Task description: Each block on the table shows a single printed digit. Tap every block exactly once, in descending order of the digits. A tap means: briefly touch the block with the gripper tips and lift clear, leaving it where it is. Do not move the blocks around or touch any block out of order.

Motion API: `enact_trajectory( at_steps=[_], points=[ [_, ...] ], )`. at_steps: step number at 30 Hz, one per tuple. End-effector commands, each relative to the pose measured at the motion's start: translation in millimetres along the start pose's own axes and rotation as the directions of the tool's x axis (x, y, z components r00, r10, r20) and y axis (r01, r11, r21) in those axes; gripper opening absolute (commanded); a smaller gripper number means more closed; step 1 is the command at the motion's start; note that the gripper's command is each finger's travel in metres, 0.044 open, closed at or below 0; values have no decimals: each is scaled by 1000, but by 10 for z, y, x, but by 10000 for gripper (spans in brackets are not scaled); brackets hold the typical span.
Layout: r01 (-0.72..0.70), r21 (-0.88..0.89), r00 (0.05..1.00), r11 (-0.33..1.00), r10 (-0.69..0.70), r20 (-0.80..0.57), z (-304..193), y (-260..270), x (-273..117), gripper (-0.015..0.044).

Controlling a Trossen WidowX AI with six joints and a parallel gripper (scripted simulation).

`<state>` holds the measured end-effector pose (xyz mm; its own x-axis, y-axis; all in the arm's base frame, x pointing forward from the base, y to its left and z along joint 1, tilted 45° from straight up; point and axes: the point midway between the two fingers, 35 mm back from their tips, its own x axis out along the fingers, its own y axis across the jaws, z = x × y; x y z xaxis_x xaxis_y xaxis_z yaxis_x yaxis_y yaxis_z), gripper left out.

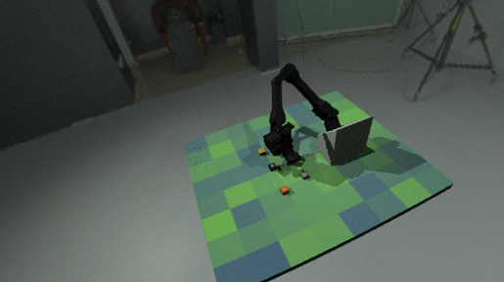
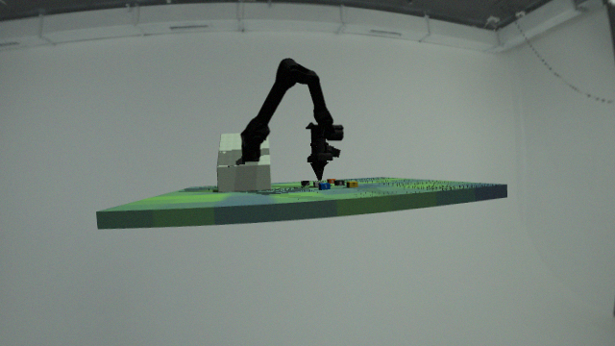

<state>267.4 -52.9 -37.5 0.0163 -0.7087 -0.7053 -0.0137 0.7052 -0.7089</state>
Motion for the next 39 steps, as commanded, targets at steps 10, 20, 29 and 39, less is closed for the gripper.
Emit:
enact_trajectory(
  at_steps=[10,20,29,39],
  points=[
    [-10,4,1000,1000,10,12,33,16,-907,20],
    [-13,1,1000,1000,13,11,33,-105,-1019,20],
    [-2,4,1000,1000,2,12,-111,-1440,-1008,20],
    [-6,5,1000,1000,5,12,-78,-1441,-598,20]
  ],
)
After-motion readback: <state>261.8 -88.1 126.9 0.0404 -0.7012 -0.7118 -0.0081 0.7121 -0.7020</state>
